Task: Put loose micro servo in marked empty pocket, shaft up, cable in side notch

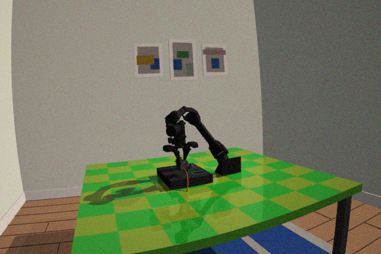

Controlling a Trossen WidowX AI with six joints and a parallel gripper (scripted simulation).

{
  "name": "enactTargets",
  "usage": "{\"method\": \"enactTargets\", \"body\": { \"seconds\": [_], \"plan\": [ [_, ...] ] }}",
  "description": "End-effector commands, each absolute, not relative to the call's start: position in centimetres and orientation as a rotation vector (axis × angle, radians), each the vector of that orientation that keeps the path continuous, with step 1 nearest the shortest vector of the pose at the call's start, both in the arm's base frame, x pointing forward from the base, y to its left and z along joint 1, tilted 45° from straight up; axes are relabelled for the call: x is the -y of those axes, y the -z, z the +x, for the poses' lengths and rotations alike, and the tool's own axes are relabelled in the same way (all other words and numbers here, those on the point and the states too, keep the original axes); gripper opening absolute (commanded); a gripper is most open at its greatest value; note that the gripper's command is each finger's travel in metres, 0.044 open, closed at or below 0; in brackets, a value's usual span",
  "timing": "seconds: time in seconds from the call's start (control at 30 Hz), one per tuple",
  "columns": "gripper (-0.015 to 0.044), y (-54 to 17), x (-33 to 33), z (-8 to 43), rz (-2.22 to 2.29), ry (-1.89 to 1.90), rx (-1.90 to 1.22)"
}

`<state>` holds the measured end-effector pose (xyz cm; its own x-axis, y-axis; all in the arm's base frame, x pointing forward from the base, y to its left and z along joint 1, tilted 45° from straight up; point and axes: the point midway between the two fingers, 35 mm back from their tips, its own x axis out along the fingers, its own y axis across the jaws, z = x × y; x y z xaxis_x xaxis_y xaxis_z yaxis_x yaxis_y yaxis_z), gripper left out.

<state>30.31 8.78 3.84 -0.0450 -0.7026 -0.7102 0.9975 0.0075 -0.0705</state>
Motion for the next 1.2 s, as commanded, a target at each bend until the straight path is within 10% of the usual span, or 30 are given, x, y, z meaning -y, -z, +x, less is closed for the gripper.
{"method": "enactTargets", "body": {
  "seconds": [0.0,1.17],
  "plan": [
    [0.0000,-3.84,-9.04,30.40,0.472,1.439,-0.771],
    [0.0000,-3.84,-9.05,30.40,-0.460,0.745,-1.451]
  ]
}}
